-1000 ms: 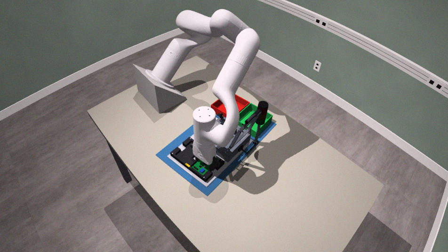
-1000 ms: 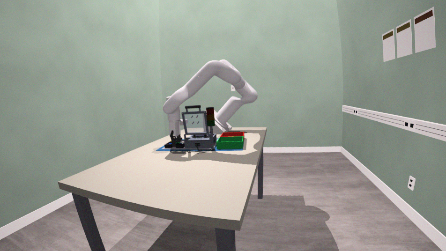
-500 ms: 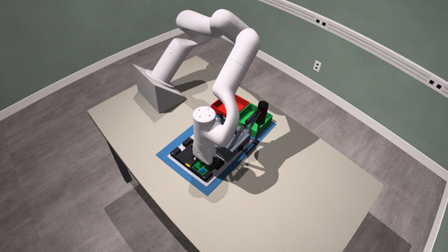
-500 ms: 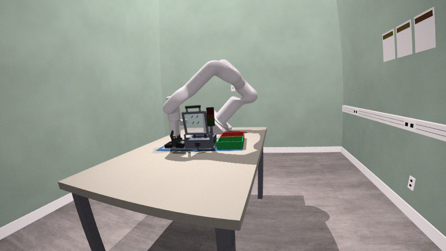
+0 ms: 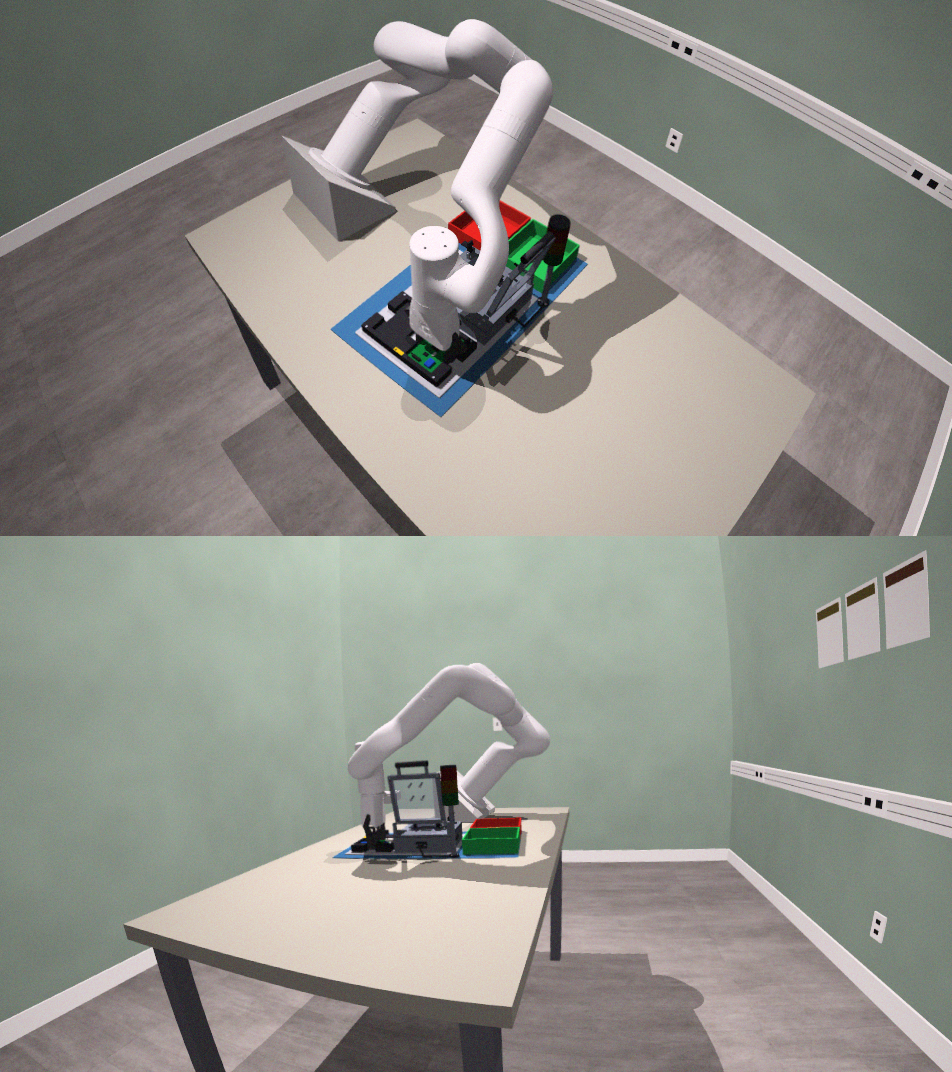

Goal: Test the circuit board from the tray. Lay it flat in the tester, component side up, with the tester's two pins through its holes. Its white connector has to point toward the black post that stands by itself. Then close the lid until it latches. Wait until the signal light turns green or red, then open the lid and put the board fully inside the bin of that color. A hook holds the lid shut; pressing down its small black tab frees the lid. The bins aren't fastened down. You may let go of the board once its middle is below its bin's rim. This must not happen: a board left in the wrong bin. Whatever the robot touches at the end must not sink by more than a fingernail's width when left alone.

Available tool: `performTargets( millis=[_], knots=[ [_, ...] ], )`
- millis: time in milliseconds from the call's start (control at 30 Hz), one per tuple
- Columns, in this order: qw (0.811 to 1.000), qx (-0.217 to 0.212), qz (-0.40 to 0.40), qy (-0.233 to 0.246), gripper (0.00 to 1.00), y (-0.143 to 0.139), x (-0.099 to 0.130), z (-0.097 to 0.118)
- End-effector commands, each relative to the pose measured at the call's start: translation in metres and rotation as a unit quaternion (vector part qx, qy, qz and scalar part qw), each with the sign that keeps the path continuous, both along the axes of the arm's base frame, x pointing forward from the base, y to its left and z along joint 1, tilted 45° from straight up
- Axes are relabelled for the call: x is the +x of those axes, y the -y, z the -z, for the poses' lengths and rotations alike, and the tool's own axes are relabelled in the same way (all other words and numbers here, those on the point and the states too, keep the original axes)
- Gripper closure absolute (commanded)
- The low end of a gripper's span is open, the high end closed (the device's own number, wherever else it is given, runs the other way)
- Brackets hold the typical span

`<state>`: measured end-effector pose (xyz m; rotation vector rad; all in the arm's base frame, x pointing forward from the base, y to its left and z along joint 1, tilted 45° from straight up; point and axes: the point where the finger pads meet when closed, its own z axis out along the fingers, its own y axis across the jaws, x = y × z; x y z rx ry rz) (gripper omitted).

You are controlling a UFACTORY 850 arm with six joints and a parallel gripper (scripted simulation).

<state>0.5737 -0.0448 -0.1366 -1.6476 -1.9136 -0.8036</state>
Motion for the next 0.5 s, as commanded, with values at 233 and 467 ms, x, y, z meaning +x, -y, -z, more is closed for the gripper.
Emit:
performTargets(
  millis=[233, 467],
  knots=[
    [1.000, 0.000, 0.000, 0.001, 0.21, 0.0008, 0.0008, -0.0006],
    [1.000, 0.000, 0.000, 0.001, 0.21, 0.0008, 0.0008, -0.0006]
  ],
)
